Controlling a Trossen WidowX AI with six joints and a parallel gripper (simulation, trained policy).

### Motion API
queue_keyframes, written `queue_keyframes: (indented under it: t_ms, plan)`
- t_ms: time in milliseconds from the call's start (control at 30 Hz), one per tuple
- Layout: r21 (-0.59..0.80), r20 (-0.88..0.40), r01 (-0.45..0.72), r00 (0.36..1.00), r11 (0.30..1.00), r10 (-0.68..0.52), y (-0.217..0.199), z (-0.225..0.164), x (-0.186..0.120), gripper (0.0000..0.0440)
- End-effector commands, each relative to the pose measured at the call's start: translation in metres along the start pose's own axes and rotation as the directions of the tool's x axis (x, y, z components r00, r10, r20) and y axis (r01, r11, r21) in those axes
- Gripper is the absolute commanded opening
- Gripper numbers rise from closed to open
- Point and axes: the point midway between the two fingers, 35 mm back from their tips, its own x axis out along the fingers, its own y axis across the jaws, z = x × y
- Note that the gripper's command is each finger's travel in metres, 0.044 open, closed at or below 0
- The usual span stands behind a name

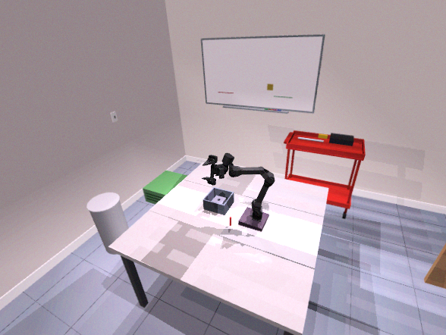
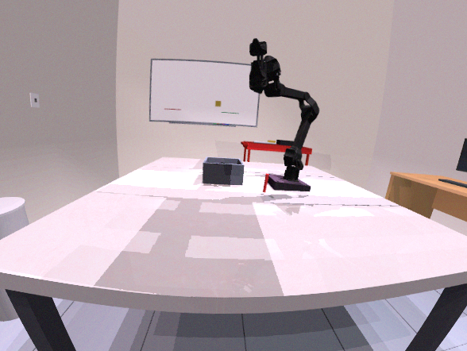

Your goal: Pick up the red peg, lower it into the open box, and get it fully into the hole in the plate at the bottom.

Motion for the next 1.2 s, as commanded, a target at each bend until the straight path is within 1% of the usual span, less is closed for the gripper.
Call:
queue_keyframes:
  t_ms: [0, 67, 300, 533, 800, 1000, 1167]
  plan:
    - [0.029, -0.019, -0.004, 1.000, 1.000, 0.005, 0.002, -0.004, -0.001, 0.0417]
    - [0.090, -0.050, -0.014, 0.999, 0.996, 0.018, 0.006, -0.010, -0.002, 0.0440]
    - [0.301, -0.152, -0.027, 0.985, 0.953, 0.076, 0.023, -0.031, -0.008, 0.0440]
    - [0.496, -0.244, -0.006, 0.959, 0.868, 0.146, 0.043, -0.049, -0.017, 0.0440]
    - [0.683, -0.331, 0.056, 0.913, 0.728, 0.240, 0.068, -0.065, -0.029, 0.0440]
    - [0.790, -0.382, 0.127, 0.868, 0.600, 0.318, 0.088, -0.074, -0.040, 0.0440]
    - [0.852, -0.414, 0.200, 0.824, 0.484, 0.387, 0.106, -0.079, -0.049, 0.0440]
